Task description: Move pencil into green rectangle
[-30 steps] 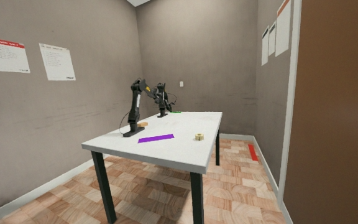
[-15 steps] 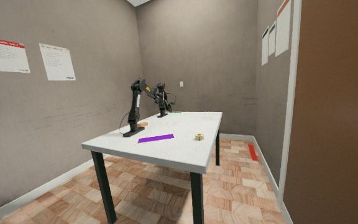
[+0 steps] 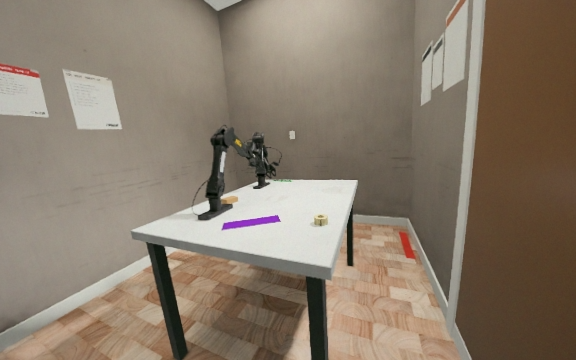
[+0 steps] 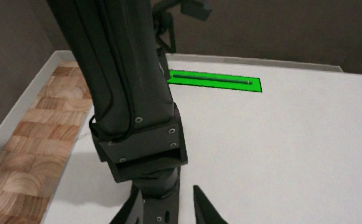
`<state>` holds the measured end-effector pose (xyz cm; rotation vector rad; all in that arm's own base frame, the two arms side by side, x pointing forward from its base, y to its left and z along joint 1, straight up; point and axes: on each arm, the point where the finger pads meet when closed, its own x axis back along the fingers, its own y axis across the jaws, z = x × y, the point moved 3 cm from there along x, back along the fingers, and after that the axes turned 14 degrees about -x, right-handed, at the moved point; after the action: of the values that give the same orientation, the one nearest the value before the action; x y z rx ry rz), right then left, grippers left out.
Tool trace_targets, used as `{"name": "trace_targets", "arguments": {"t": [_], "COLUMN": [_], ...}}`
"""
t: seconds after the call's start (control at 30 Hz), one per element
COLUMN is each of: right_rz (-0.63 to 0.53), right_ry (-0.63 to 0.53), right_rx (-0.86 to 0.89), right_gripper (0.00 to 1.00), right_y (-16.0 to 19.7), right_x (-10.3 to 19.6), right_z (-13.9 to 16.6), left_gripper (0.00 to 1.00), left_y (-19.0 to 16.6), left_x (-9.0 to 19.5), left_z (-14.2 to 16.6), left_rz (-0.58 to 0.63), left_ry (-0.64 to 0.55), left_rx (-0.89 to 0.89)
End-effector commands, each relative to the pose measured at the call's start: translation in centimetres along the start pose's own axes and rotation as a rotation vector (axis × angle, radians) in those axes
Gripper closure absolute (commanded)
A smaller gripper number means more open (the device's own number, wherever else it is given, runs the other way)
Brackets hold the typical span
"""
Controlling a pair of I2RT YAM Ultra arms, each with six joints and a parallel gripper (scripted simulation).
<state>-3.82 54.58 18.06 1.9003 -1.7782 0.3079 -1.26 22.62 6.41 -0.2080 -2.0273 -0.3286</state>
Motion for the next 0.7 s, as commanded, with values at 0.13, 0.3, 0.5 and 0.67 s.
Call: {"name": "trace_targets", "arguments": {"t": [0.13,0.3,0.5,0.67], "right_rz": [-0.023,-0.023,-0.023,-0.014], "right_ry": [-0.061,-0.061,-0.061,-0.052], "right_rx": [0.012,0.012,0.012,0.006], "right_gripper": [0.66,0.66,0.66,0.66], "right_y": [1.0,1.0,1.0,0.6], "right_x": [1.1,1.1,1.1,1.0], "right_z": [-2.7,-2.7,-2.7,-2.2], "left_gripper": [0.0,0.0,0.0,0.0], "left_y": [0.5,0.6,0.6,0.5], "left_x": [4.2,2.9,3.1,3.2], "left_z": [-0.5,-0.7,-0.7,-0.5], "left_rz": [-0.017,0.016,0.009,0.013], "left_ry": [-0.004,-0.043,-0.037,-0.03], "left_rx": [-0.011,-0.005,-0.007,-0.003]}}
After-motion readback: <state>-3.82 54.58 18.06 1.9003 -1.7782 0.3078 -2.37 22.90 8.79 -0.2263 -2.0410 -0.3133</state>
